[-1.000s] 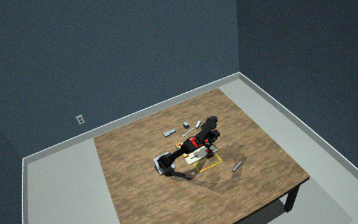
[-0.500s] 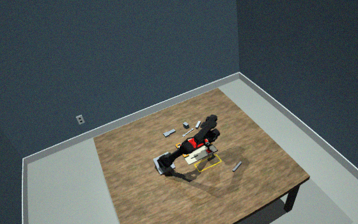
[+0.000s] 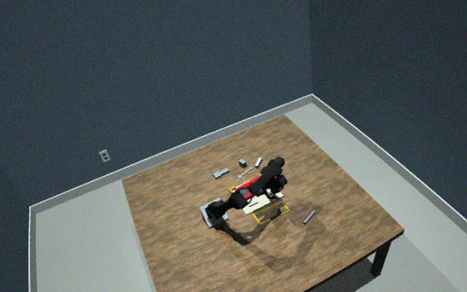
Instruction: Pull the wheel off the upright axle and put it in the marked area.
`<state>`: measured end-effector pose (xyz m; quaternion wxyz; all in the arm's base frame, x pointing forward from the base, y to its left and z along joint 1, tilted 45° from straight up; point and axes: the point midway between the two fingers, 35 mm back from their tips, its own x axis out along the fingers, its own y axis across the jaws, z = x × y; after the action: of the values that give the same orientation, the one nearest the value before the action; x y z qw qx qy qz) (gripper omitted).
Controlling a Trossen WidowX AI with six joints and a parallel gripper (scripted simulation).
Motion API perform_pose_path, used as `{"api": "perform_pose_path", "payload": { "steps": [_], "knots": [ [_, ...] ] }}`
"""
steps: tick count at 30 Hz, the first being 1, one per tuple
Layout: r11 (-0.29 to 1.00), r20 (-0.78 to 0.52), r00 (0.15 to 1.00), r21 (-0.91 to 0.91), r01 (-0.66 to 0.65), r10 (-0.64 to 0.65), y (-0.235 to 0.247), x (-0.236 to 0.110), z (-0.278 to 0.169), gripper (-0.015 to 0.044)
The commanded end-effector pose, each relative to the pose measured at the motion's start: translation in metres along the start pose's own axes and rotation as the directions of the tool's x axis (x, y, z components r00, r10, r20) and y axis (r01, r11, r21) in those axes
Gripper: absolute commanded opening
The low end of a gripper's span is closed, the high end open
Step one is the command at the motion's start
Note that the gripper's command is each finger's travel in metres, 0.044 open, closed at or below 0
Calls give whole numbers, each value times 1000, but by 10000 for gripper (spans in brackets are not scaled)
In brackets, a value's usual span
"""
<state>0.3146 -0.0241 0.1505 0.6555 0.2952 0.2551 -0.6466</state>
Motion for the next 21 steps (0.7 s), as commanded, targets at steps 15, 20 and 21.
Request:
{"api": "perform_pose_path", "payload": {
  "steps": [15,20,21],
  "knots": [
    [1000,8,1000,-1,1,-1,-18,18,23,0],
    [1000,5,1000,-1,0,0,-16,34,23,0],
    [1000,5,1000,-1,0,0,-16,39,23,0]
  ]
}}
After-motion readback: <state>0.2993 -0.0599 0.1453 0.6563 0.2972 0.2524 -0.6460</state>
